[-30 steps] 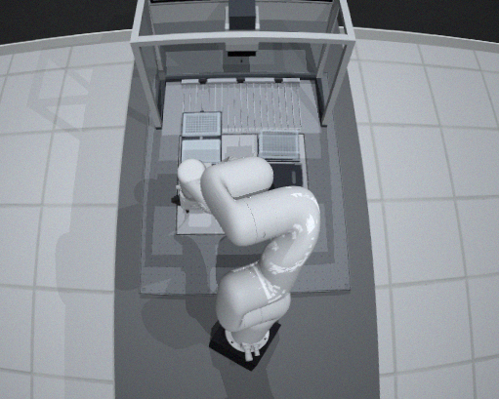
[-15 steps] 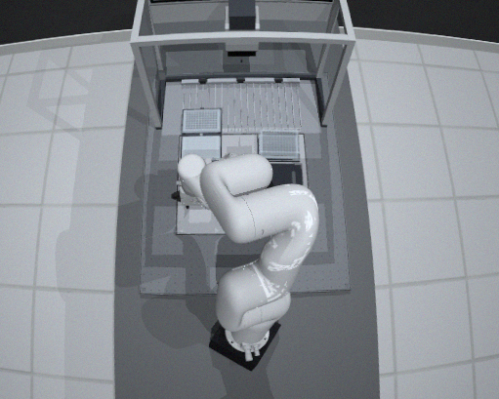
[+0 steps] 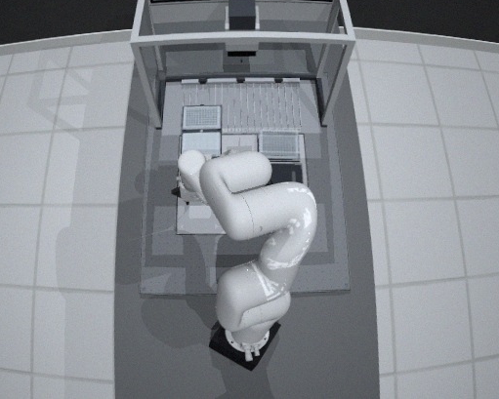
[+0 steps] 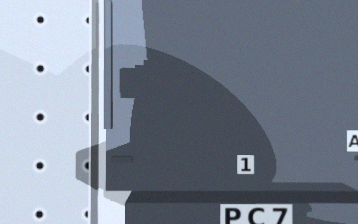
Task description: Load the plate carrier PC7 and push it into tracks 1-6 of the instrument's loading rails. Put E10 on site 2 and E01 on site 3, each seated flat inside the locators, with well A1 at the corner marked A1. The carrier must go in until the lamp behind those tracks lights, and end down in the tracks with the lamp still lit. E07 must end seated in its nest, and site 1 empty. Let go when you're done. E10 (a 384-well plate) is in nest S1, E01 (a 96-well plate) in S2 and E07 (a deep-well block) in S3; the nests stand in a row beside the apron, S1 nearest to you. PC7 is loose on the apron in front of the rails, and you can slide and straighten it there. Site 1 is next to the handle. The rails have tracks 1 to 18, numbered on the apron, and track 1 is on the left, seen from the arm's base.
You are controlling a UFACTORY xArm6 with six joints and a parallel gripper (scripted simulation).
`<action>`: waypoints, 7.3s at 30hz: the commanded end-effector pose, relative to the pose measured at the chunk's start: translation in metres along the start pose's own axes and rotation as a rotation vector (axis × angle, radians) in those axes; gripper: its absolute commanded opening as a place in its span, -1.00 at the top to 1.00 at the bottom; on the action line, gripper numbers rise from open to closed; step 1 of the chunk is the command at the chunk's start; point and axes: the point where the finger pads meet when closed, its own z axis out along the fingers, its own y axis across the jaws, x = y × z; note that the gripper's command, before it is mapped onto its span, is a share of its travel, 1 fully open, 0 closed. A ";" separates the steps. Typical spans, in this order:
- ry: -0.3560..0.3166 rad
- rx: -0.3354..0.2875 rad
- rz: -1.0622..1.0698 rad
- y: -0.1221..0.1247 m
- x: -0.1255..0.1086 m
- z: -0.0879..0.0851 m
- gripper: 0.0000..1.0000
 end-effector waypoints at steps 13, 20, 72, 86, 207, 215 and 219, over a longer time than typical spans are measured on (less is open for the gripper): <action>0.003 0.001 0.000 0.000 0.017 -0.001 -0.63; 0.003 0.001 0.000 0.000 0.024 -0.001 -0.63; 0.003 0.001 0.000 0.000 0.070 -0.001 -0.63; 0.003 0.001 0.000 0.000 0.082 -0.001 -0.63; 0.003 0.001 0.000 0.000 0.089 -0.016 -0.63; 0.003 0.002 0.000 0.000 0.089 -0.026 -0.63; 0.003 0.002 0.000 0.000 0.089 -0.033 -0.63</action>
